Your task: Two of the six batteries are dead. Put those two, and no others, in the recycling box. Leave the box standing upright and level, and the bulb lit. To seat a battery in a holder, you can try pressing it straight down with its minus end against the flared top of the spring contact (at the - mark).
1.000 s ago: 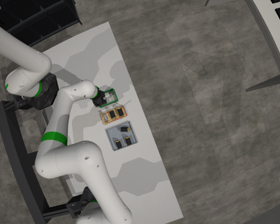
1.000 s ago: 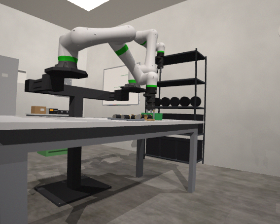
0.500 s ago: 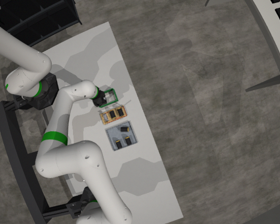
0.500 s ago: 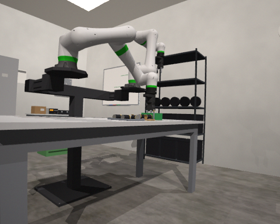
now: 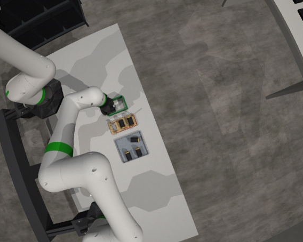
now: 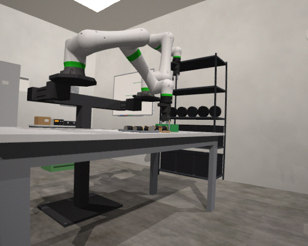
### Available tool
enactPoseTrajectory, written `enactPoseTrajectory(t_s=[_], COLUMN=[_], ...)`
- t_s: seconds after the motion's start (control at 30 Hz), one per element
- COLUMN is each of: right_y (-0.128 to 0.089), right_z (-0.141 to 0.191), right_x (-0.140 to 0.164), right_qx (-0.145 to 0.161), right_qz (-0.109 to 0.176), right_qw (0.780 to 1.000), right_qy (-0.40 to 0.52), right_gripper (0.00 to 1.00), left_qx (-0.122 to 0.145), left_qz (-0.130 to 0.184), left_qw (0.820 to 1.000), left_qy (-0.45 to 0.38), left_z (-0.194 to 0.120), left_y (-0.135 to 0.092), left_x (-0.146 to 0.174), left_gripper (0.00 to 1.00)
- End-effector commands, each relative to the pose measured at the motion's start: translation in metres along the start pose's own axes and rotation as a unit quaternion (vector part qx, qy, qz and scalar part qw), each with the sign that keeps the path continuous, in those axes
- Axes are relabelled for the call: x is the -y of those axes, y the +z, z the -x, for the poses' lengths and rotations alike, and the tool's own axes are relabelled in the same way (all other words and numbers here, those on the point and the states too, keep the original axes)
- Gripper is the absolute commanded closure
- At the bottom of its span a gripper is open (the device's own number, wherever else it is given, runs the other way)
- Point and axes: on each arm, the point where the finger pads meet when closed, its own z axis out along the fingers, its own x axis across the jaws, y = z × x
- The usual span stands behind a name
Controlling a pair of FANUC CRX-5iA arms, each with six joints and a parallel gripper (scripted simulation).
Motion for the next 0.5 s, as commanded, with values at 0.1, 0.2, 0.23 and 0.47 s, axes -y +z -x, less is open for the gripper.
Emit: enactPoseTrajectory(t_s=[0.1, 0.2, 0.23, 0.47], right_y=[-0.002, -0.002, -0.003, -0.013], right_z=[0.000, 0.000, 0.000, 0.000], right_x=[-0.001, -0.001, -0.001, -0.001], right_qx=[0.000, 0.000, 0.000, 0.000], right_qz=[0.001, 0.001, 0.001, 0.001], right_qw=[1.000, 1.000, 1.000, 1.000], right_qy=[0.000, 0.000, 0.000, 0.000], right_gripper=[0.10, 0.10, 0.10, 0.10], left_qx=[0.000, 0.000, 0.000, 0.000], left_qz=[0.001, 0.001, 0.001, 0.001], left_qw=[1.000, 1.000, 1.000, 1.000], left_qy=[0.000, 0.000, 0.000, 0.000], left_z=[0.000, 0.000, 0.000, 0.000], left_y=[-0.001, -0.001, -0.001, -0.001], left_x=[0.000, 0.000, 0.000, 0.000], left_gripper=[0.00, 0.00, 0.00, 0.00])
